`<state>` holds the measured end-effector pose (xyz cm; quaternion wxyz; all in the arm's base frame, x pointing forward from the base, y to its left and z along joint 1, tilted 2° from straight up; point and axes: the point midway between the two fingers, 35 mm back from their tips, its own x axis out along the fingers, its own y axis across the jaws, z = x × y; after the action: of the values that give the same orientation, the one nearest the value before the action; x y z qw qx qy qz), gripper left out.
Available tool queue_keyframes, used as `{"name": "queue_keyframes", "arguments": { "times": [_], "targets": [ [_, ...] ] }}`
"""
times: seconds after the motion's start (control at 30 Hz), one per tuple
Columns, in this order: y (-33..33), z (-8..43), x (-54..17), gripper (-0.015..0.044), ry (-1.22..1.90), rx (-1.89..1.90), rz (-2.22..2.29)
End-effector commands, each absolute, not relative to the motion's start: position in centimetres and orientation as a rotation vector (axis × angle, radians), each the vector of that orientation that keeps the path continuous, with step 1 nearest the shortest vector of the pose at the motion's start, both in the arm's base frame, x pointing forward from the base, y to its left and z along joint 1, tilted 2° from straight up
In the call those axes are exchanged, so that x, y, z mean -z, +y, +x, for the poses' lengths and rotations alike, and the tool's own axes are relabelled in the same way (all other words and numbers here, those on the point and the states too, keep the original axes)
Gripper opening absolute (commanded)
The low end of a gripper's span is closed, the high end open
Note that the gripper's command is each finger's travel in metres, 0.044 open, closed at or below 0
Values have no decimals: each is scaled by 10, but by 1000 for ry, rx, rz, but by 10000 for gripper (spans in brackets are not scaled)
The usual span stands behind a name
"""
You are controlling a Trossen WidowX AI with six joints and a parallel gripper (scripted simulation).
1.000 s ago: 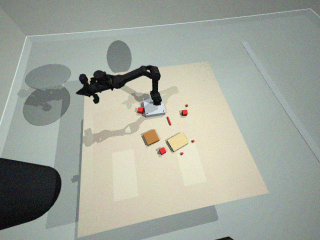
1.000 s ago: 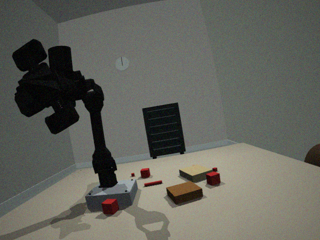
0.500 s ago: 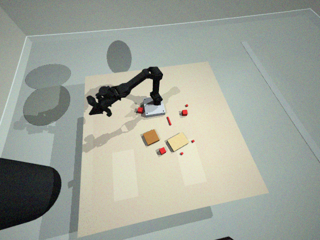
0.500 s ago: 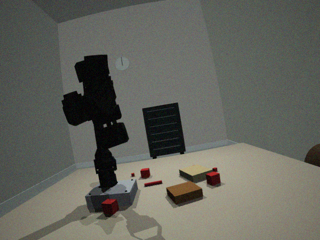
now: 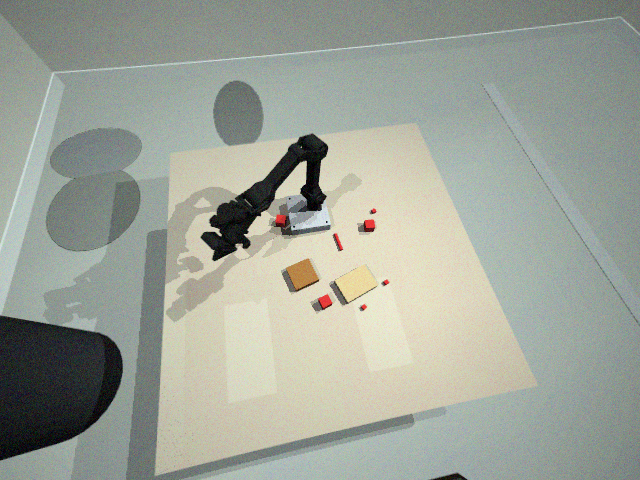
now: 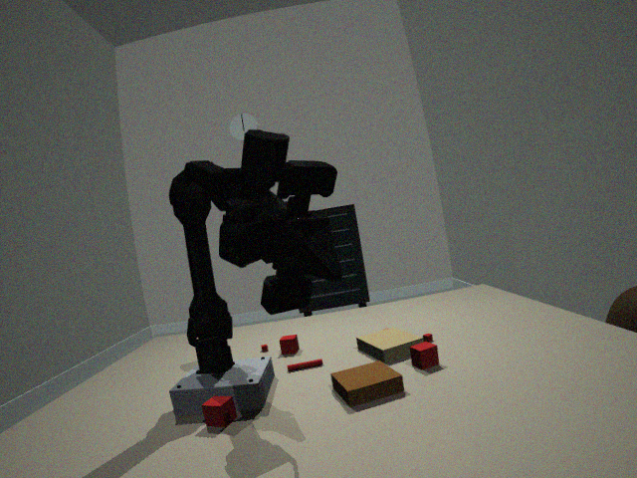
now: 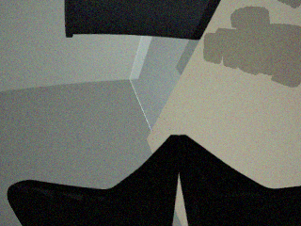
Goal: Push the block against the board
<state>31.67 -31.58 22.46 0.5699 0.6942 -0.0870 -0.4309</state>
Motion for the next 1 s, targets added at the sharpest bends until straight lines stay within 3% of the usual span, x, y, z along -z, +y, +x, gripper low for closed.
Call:
{"name": "queue_keyframes", "arguments": {
  "times": [0.0,0.47,0.97],
  "targets": [
    [-287,331,-208,0,-61,996,1590],
    [-184,360,-160,0,395,890,1386],
    [-76,352,-117,0,827,704,1091]
  ]
}}
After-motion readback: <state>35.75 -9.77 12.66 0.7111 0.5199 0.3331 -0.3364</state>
